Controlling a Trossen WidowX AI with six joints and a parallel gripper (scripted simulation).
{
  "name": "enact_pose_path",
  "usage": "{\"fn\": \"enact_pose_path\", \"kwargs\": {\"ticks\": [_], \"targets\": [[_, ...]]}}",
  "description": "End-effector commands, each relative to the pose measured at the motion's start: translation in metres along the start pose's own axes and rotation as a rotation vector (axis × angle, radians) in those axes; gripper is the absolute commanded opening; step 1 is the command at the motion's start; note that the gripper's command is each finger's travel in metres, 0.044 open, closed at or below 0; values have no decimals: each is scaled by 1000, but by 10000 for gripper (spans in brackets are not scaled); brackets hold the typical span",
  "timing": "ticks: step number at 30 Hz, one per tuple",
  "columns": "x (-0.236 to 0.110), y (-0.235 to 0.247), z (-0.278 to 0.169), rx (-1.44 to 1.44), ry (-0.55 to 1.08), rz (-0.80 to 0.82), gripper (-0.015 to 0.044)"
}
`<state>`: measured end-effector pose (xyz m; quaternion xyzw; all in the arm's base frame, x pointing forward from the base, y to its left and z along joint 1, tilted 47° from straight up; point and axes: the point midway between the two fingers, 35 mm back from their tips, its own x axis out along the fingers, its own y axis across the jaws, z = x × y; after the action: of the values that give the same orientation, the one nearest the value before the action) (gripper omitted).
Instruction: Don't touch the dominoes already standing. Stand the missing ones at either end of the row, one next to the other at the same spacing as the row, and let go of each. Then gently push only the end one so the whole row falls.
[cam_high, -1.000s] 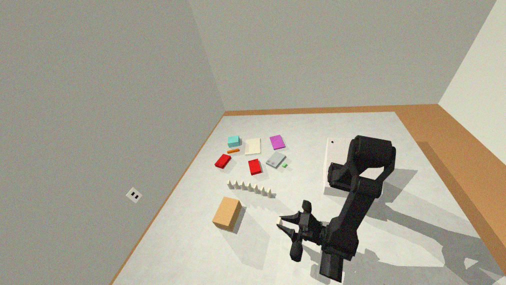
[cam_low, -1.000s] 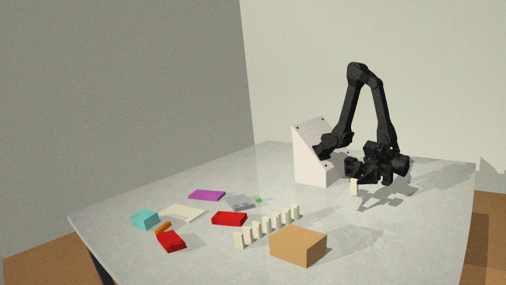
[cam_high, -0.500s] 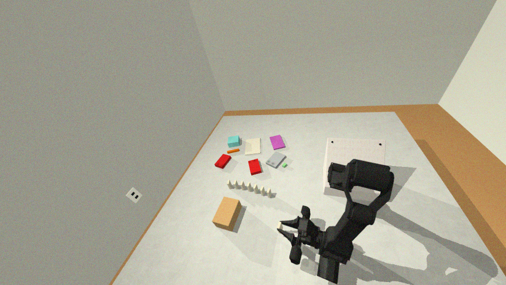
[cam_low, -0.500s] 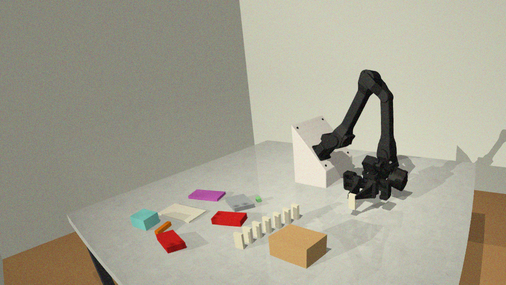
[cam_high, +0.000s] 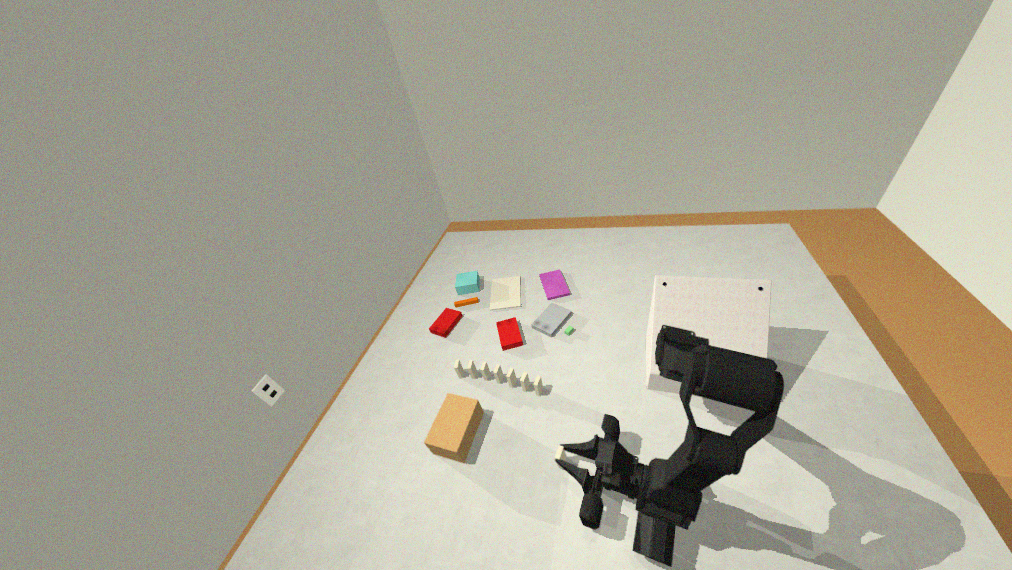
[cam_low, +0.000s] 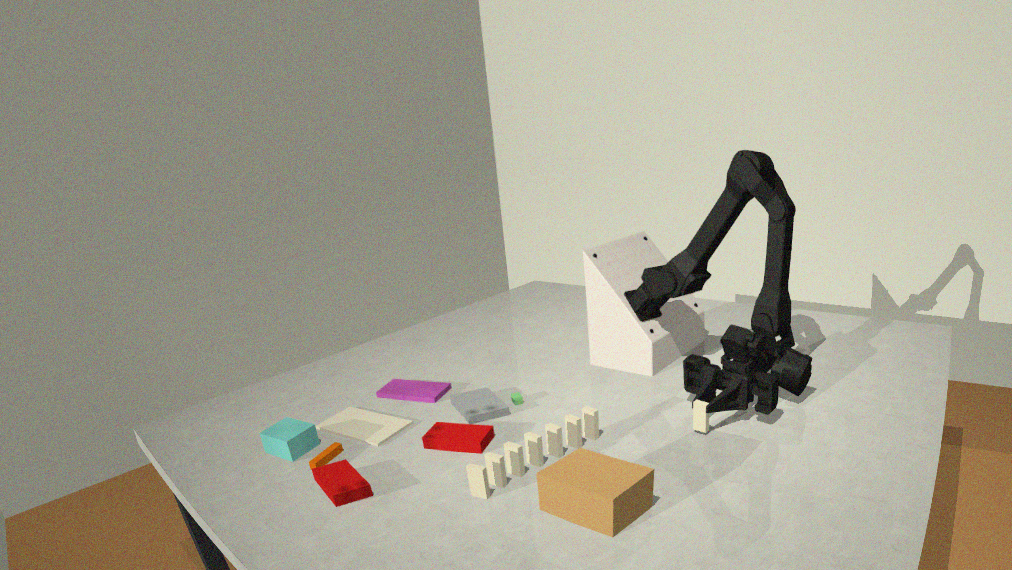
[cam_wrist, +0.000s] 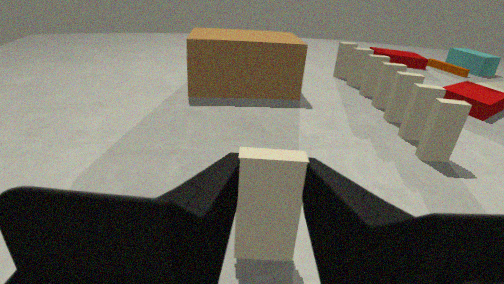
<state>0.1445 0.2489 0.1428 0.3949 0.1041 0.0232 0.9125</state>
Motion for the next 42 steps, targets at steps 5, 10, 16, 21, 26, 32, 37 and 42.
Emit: {"fn": "enact_pose_path", "kwargs": {"ticks": [5,10,16,21,26,32,37,42], "targets": [[0,-1,-1,-1,-6,0,212],[0,-1,-1,-1,-6,0,343],[0,-1,-1,-1,-6,0,440],[-3,1,29,-1,-3,0,440],[-5,0,49,-2,-1,0,440],[11,0,58,-28,4,-60,440],[34,-8,51,-152,160,-179,440],[56,-22,49,-266,418,-309,440]]}}
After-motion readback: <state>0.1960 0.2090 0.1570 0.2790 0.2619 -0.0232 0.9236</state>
